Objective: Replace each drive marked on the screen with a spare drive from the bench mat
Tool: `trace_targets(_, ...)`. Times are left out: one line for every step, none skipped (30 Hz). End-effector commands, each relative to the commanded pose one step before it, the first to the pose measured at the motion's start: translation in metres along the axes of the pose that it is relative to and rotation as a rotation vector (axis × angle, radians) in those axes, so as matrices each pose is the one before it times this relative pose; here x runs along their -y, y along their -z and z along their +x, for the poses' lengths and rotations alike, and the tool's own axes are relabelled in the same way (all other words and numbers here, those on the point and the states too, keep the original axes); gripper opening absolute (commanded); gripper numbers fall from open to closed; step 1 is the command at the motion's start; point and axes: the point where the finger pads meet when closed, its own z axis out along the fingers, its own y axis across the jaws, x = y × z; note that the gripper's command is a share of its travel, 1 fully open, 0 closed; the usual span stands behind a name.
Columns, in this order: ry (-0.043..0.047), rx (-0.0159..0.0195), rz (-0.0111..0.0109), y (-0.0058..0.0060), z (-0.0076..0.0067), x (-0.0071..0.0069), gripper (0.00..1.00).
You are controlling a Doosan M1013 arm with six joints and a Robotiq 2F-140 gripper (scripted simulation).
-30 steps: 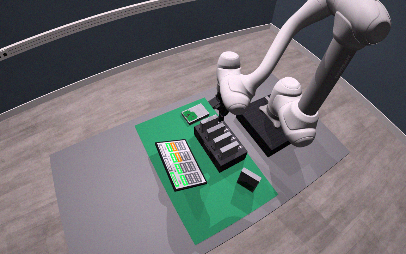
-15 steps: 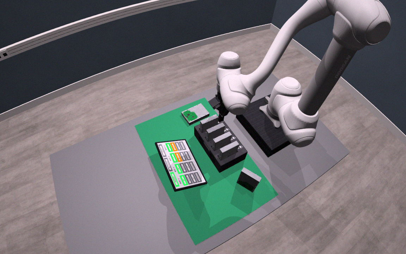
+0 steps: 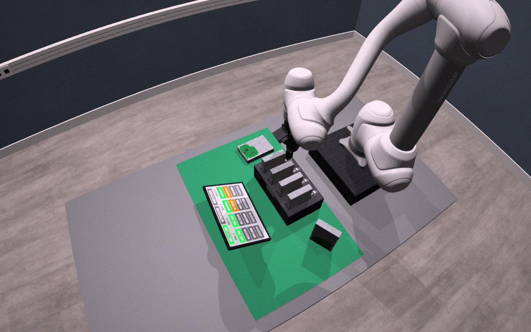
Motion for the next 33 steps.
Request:
trace_targets(-0.00016, -0.00105, 0.00000, -0.00078, 0.00051, -0.00010, 0.10)
trace_targets(0.00000, 0.00000, 0.00000, 0.00000, 0.00000, 0.00000, 0.10)
trace_targets(0.00000, 0.00000, 0.00000, 0.00000, 0.00000, 0.00000, 0.10)
trace_targets(0.00000, 0.00000, 0.00000, -0.00044, 0.00000, 0.00000, 0.10)
trace_targets(0.00000, 0.00000, 0.00000, -0.00045, 0.00000, 0.00000, 0.10)
trace_targets(0.00000, 0.00000, 0.00000, -0.00045, 0.00000, 0.00000, 0.10)
trace_targets(0.00000, 0.00000, 0.00000, -0.00045, 0.00000, 0.00000, 0.10)
trace_targets(0.00000, 0.00000, 0.00000, -0.00044, 0.00000, 0.00000, 0.10)
trace_targets(0.00000, 0.00000, 0.00000, -0.00043, 0.00000, 0.00000, 0.10)
trace_targets(0.00000, 0.00000, 0.00000, -0.00042, 0.00000, 0.00000, 0.10)
trace_targets(0.00000, 0.00000, 0.00000, -0.00040, 0.00000, 0.00000, 0.10)
trace_targets(0.00000, 0.00000, 0.00000, -0.00037, 0.00000, 0.00000, 0.10)
trace_targets(0.00000, 0.00000, 0.00000, -0.00034, 0.00000, 0.00000, 0.10)
trace_targets(0.00000, 0.00000, 0.00000, -0.00031, 0.00000, 0.00000, 0.10)
trace_targets(0.00000, 0.00000, 0.00000, -0.00027, 0.00000, 0.00000, 0.10)
trace_targets(0.00000, 0.00000, 0.00000, -0.00023, 0.00000, 0.00000, 0.10)
trace_targets(0.00000, 0.00000, 0.00000, -0.00020, 0.00000, 0.00000, 0.10)
trace_targets(0.00000, 0.00000, 0.00000, -0.00016, 0.00000, 0.00000, 0.10)
trace_targets(0.00000, 0.00000, 0.00000, 0.00000, 0.00000, 0.00000, 0.10)
trace_targets(0.00000, 0.00000, 0.00000, 0.00000, 0.00000, 0.00000, 0.10)
trace_targets(0.00000, 0.00000, 0.00000, -0.00012, 0.00000, 0.00000, 0.10)
trace_targets(0.00000, 0.00000, 0.00000, -0.00009, 0.00000, 0.00000, 0.10)
trace_targets(0.00000, 0.00000, 0.00000, -0.00006, 0.00000, 0.00000, 0.10)
trace_targets(0.00000, 0.00000, 0.00000, -0.00003, 0.00000, 0.00000, 0.10)
trace_targets(0.00000, 0.00000, 0.00000, -0.00001, 0.00000, 0.00000, 0.10)
trace_targets(0.00000, 0.00000, 0.00000, 0.00000, 0.00000, 0.00000, 0.10)
trace_targets(0.00000, 0.00000, 0.00000, 0.00000, 0.00000, 0.00000, 0.10)
trace_targets(0.00000, 0.00000, 0.00000, 0.00000, 0.00000, 0.00000, 0.10)
trace_targets(0.00000, 0.00000, 0.00000, 0.00000, 0.00000, 0.00000, 0.10)
trace_targets(0.00000, 0.00000, 0.00000, 0.00000, 0.00000, 0.00000, 0.10)
trace_targets(0.00000, 0.00000, 0.00000, 0.00000, 0.00000, 0.00000, 0.10)
trace_targets(0.00000, 0.00000, 0.00000, 0.00000, 0.00000, 0.00000, 0.10)
trace_targets(0.00000, 0.00000, 0.00000, 0.00000, 0.00000, 0.00000, 0.10)
